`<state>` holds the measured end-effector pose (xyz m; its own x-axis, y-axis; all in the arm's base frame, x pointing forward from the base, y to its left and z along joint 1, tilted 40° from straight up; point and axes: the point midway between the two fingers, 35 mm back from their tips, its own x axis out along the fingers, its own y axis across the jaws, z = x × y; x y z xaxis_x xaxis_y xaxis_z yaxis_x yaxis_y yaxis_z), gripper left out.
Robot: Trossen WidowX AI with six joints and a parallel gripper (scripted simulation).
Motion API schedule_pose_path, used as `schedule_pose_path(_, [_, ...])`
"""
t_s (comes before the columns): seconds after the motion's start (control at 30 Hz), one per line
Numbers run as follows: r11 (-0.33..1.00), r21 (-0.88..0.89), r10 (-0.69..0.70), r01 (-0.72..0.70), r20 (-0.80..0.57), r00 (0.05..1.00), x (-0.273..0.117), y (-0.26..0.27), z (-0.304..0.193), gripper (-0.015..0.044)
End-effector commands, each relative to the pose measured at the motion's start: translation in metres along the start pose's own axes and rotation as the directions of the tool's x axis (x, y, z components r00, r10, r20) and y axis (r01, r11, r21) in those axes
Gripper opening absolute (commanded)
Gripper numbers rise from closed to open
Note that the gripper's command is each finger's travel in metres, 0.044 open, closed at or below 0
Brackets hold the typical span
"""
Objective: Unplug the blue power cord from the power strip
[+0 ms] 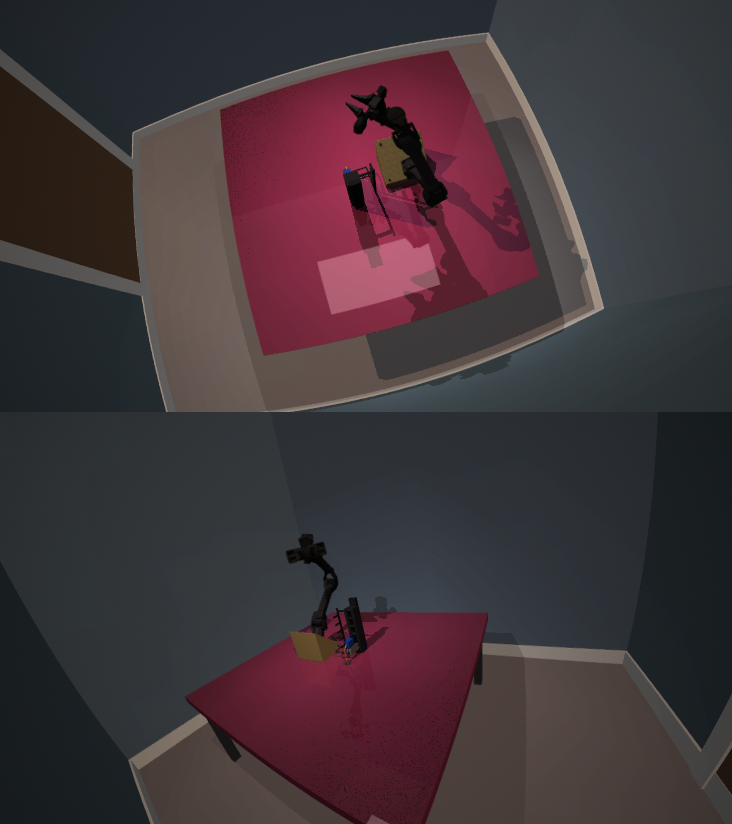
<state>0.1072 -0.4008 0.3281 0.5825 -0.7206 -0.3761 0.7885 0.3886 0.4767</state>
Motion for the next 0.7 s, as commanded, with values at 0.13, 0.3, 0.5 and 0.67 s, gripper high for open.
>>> schedule_pose_path(0.13, [0.982, 0.187, 0.046, 0.011, -0.301, 0.953, 0.055, 0.011, -0.087, 0.0160])
schedule_pose_path(0.3, [0.952, 0.286, 0.068, 0.108, -0.541, 0.838, 0.082, 0.023, -0.165, 0.0160])
schedule_pose_path(0.5, [0.902, 0.304, 0.071, 0.306, -0.804, 0.590, 0.088, 0.037, -0.269, 0.0160])
schedule_pose_path(0.67, [0.850, 0.203, 0.046, 0.485, -0.948, 0.315, 0.070, 0.047, -0.349, 0.0160])
